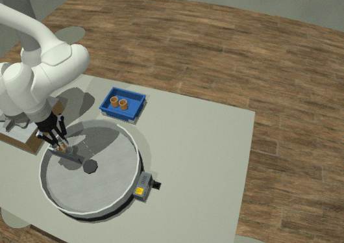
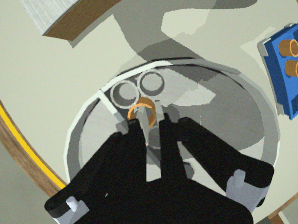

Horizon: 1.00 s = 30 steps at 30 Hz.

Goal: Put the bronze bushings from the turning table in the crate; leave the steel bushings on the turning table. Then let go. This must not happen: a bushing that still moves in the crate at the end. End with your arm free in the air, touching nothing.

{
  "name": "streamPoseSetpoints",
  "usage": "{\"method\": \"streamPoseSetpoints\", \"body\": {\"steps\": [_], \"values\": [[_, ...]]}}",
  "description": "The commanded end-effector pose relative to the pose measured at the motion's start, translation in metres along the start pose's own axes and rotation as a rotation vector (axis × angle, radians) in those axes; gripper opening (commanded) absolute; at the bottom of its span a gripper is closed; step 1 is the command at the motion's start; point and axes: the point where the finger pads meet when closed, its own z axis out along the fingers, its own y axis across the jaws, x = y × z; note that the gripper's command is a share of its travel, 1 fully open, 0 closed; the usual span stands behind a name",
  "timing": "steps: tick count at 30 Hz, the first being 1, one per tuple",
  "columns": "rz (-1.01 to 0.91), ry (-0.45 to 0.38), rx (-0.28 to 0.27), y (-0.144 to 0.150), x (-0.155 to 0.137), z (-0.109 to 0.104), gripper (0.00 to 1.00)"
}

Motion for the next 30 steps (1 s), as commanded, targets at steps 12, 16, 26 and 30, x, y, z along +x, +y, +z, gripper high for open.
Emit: {"method": "streamPoseSetpoints", "body": {"steps": [12,16,26,30], "values": [[-0.002,0.0,-0.003,0.0015,0.0008,0.0023,0.1],[-0.002,0.0,-0.003,0.0015,0.0008,0.0023,0.1],[-0.002,0.0,-0.003,0.0015,0.0008,0.0023,0.1],[-0.002,0.0,-0.003,0.0015,0.0008,0.0023,0.0]]}}
